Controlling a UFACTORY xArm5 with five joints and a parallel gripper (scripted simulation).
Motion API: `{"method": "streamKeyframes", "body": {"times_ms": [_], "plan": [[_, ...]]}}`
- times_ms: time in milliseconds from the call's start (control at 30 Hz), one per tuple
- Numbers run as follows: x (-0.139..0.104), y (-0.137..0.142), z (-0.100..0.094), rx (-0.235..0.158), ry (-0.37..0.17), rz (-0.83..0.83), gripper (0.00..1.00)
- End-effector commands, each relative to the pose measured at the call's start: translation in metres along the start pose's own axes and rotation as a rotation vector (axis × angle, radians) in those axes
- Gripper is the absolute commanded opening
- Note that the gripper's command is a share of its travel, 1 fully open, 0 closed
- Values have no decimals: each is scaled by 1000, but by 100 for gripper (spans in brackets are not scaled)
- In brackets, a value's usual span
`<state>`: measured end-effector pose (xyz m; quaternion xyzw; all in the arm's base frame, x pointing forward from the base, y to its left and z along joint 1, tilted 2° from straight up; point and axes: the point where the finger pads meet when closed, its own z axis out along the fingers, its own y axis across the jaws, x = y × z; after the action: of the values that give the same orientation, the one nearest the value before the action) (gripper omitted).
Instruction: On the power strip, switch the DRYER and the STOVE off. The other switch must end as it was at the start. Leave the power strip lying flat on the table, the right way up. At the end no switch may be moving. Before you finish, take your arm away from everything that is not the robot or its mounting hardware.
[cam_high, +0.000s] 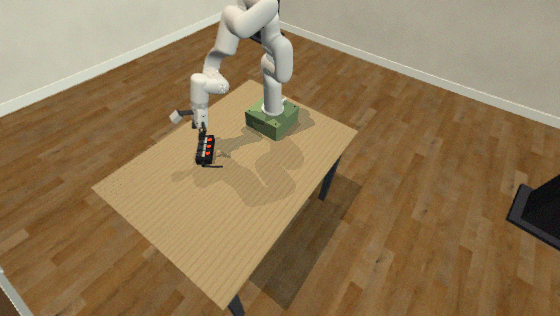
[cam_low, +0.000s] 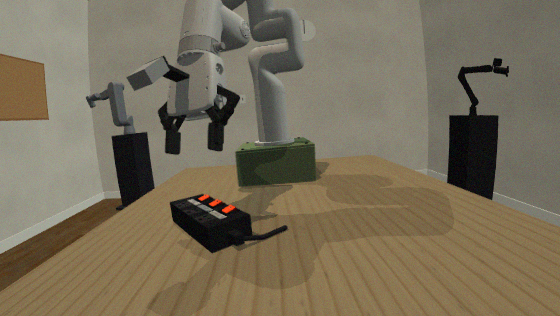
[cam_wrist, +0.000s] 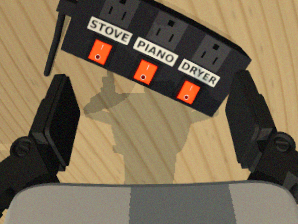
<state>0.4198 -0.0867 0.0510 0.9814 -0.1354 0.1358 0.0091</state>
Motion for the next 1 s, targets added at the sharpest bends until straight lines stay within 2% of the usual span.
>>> {"method": "streamKeyframes", "body": {"times_ms": [0,33,67,133,167,233,267,433,967], "plan": [[-5,-10,-10,5,-99,-147,100],[-5,-10,-10,5,-99,-147,100],[-9,-14,-17,10,-142,-214,100],[-9,-14,-17,10,-142,-214,100],[-12,-18,-23,17,-181,-276,100],[-12,-18,-23,17,-181,-276,100],[-16,-21,-29,23,-213,-328,100],[-21,-25,-38,35,-259,-399,100],[-21,-25,-38,35,-260,-401,100]]}}
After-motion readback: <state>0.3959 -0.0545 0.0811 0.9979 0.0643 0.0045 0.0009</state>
